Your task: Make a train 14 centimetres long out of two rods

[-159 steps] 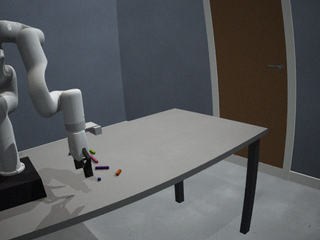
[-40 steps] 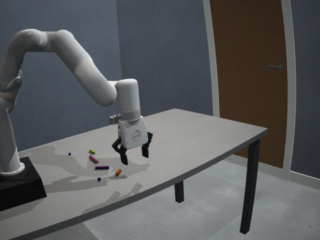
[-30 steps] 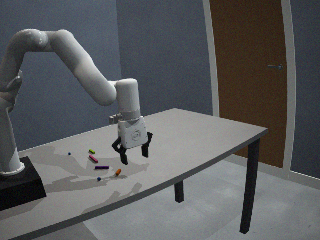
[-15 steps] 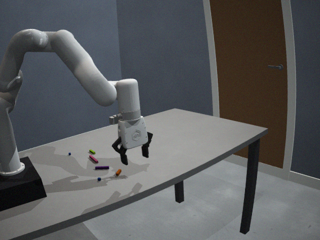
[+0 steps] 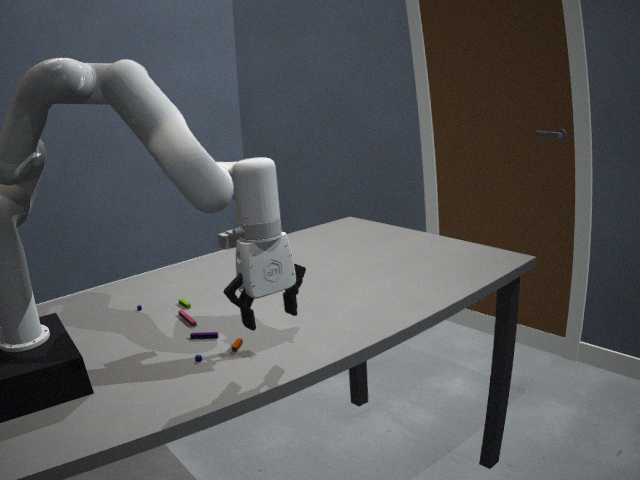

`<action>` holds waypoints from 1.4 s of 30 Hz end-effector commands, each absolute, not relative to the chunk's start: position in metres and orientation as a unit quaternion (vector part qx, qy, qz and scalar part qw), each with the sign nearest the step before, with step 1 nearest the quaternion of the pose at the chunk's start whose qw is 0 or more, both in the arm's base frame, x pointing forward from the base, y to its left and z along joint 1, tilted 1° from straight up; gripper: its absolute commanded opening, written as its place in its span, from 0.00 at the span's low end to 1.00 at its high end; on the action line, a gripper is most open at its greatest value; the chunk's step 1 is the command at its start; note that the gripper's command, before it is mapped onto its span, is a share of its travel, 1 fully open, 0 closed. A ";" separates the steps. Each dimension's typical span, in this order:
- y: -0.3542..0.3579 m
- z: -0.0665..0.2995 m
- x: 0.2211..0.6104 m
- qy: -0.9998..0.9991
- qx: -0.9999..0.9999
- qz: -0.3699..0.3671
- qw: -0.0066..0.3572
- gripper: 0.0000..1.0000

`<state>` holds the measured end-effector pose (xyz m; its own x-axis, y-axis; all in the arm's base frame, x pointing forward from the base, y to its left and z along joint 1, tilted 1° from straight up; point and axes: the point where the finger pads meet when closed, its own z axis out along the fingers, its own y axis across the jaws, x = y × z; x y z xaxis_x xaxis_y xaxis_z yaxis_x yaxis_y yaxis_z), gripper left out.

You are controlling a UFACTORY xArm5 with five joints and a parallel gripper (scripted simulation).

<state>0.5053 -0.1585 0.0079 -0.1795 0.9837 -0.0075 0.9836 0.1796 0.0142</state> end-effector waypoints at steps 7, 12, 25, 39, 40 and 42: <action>-0.122 0.010 0.506 0.768 0.640 0.005 0.009 1.00; -0.083 0.010 0.503 0.768 0.640 0.005 0.009 1.00; 0.016 0.011 0.477 0.768 0.640 0.007 0.008 1.00; 0.111 0.010 0.425 0.768 0.640 0.009 0.006 1.00; 0.118 0.010 0.421 0.768 0.640 0.009 0.006 1.00; 0.130 0.009 0.410 0.768 0.640 0.009 0.006 1.00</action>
<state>0.4285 0.1019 0.0075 -0.1825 0.9832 0.0007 0.9831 0.1825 0.0142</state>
